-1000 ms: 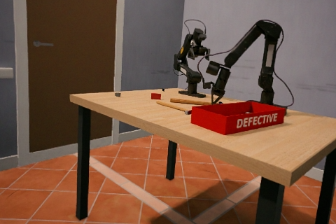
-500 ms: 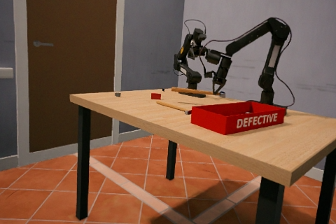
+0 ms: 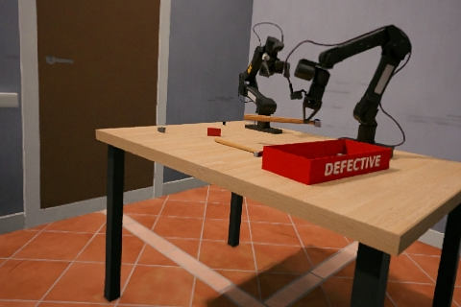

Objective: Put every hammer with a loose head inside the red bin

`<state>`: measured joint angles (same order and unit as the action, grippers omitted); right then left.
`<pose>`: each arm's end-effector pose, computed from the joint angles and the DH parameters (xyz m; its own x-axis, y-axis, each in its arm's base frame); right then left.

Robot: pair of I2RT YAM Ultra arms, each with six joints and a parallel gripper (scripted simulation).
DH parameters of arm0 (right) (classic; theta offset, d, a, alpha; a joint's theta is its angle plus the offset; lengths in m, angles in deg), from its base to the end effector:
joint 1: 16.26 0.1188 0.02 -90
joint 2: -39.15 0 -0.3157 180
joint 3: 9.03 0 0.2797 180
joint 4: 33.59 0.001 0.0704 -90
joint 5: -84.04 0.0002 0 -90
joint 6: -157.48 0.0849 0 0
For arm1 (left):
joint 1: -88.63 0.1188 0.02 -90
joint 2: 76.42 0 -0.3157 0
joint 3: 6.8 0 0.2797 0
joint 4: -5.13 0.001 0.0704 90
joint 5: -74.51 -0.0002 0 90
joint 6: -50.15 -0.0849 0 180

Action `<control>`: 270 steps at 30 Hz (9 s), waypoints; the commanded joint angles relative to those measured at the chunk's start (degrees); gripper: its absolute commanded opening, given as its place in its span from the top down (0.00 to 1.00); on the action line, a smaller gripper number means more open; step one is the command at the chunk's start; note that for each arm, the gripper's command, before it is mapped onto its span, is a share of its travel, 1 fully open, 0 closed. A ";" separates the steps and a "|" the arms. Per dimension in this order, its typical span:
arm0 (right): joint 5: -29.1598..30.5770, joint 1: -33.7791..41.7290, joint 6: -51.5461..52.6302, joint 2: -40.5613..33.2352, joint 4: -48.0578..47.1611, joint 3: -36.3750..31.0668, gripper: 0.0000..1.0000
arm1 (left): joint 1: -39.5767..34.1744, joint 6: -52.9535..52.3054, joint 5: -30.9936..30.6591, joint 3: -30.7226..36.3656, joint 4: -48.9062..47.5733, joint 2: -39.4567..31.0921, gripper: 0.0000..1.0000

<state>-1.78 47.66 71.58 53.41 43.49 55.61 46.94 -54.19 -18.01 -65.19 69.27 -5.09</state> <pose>0.0182 0.0254 0.3422 -0.2590 -0.3670 -0.8934 -0.8508 0.5245 0.0312 0.1670 -0.1524 0.2039 -0.5388 0.8112 -0.2272 0.8311 0.5559 0.0139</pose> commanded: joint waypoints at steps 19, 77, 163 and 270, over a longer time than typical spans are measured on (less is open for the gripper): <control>-4.54 -0.93 -3.13 38.36 -61.62 -11.64 0.00 | 48.16 -47.33 -10.04 -4.34 5.80 2.98 0.85; -5.09 -0.94 -3.00 49.74 -72.60 -13.04 0.00 | 54.41 0.28 -1.56 -1.48 -5.31 3.53 0.85; -5.09 -0.94 -3.00 49.74 -72.60 -13.04 0.00 | 54.12 0.27 -1.98 7.83 -21.97 6.23 0.42; 4.54 -38.48 -5.72 62.45 -55.52 10.09 0.00 | 54.04 15.07 5.49 11.12 1.14 -28.18 0.00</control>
<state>2.53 10.46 67.14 118.72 -8.27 67.63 101.32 -39.20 -12.62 -53.78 70.75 -33.24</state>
